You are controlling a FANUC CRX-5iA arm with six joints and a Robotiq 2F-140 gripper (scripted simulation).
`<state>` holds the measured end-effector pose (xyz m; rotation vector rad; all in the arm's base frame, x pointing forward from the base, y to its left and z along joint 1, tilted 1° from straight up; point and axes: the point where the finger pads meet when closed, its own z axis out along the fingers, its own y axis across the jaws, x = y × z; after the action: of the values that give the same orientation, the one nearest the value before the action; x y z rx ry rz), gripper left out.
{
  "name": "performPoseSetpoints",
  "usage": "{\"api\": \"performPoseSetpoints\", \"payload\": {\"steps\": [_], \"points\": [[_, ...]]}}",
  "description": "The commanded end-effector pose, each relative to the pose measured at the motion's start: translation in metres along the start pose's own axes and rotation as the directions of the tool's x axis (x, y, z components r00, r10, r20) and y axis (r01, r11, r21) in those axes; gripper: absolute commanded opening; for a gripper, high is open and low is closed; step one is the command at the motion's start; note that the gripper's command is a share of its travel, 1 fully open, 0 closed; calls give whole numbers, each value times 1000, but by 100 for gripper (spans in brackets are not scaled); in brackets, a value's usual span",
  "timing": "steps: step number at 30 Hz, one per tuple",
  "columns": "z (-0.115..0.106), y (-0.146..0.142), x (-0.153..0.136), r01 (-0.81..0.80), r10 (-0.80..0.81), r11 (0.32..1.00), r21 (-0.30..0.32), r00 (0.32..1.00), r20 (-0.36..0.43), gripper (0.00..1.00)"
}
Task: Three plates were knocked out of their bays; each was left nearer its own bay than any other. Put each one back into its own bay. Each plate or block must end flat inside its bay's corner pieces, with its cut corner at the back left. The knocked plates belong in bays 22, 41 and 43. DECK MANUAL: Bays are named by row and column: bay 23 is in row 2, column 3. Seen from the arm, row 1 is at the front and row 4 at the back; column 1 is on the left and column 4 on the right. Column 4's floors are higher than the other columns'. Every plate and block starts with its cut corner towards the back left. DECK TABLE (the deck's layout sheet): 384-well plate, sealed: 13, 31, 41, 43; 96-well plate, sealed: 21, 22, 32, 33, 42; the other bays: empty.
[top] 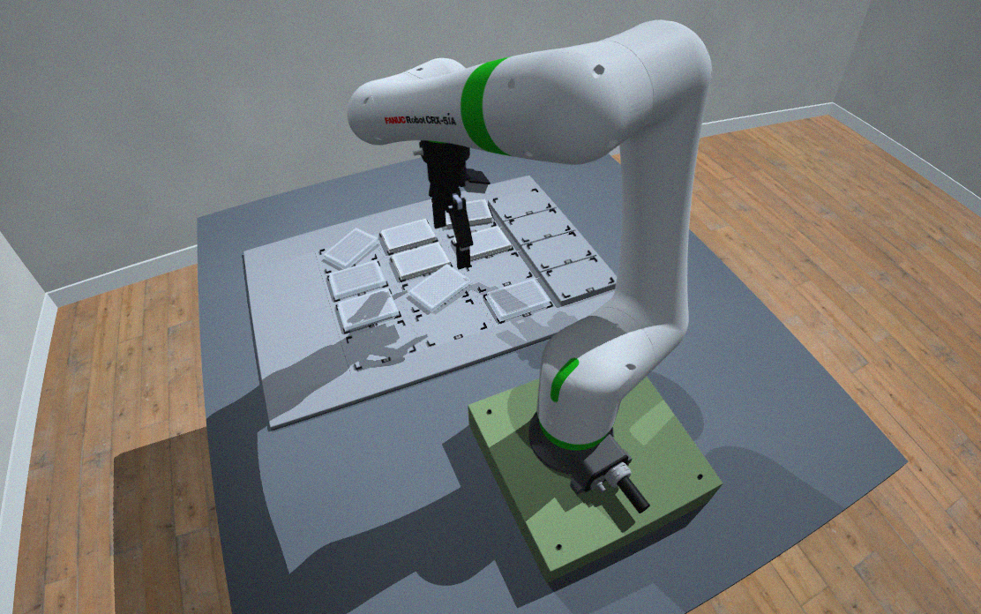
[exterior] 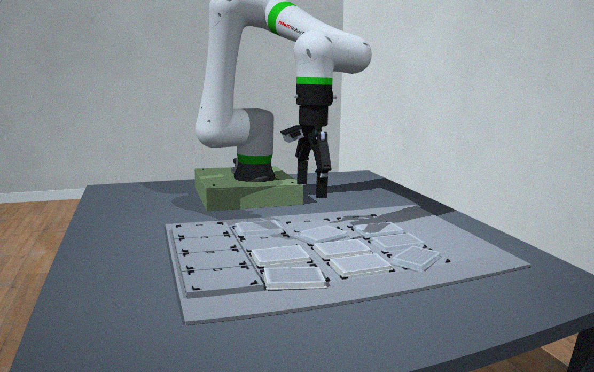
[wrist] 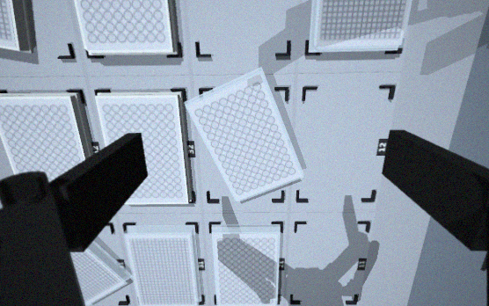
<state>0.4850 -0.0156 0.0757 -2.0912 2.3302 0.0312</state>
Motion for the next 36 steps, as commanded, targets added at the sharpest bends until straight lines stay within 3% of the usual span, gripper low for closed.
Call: {"api": "performPoseSetpoints", "payload": {"steps": [1,36], "points": [[-1,-1,0,0,0,1000,2,1000,0,100],[-1,-1,-124,0,0,1000,2,1000,0,100]]}}
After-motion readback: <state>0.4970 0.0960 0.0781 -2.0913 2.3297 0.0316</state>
